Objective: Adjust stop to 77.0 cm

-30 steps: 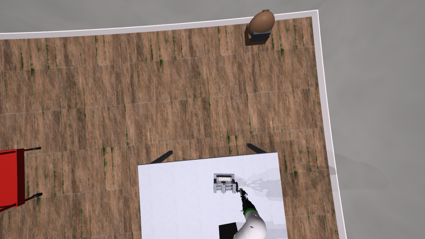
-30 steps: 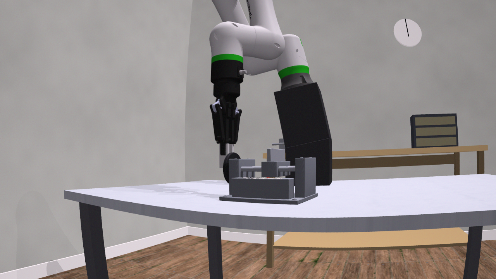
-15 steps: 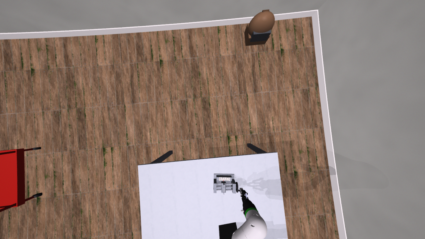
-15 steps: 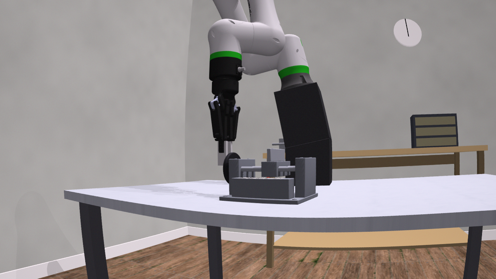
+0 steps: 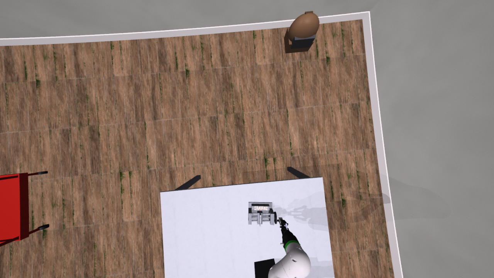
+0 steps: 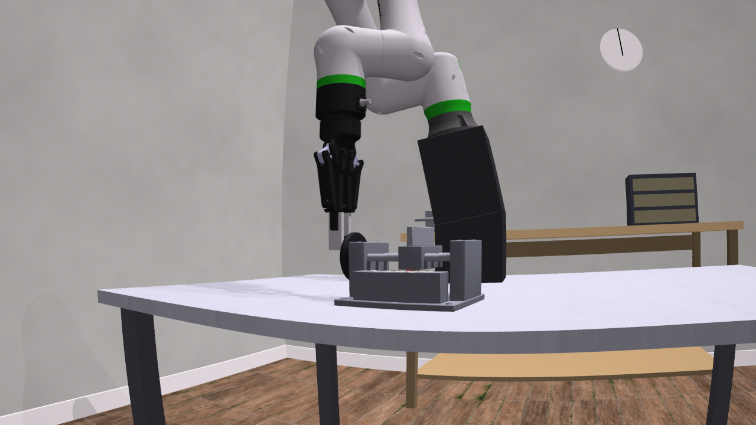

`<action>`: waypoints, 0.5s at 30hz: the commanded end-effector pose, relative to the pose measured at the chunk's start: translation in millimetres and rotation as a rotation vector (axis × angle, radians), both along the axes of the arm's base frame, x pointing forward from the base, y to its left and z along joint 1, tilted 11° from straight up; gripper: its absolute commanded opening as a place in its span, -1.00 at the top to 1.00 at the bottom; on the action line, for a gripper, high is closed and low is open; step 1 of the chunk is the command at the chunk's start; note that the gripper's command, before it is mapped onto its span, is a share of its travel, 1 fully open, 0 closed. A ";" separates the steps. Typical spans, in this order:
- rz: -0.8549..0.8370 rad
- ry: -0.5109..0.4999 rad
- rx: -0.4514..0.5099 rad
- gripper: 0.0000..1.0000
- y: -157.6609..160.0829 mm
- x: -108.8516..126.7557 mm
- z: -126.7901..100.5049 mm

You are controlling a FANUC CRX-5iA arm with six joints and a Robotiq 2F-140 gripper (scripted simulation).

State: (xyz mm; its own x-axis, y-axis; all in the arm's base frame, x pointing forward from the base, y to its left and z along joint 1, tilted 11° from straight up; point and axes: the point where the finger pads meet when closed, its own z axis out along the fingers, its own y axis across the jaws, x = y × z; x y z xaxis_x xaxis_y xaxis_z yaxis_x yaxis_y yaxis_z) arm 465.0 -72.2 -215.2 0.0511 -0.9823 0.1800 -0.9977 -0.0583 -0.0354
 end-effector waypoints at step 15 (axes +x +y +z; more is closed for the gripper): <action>0.000 0.000 0.000 0.92 0.6 8.3 0.7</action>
State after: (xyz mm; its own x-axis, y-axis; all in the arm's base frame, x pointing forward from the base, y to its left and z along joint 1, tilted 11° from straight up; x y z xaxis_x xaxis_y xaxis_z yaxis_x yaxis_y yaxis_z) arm 472.7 -71.7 -214.5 0.0512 -0.9824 0.1798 -0.9977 -0.0585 -0.0355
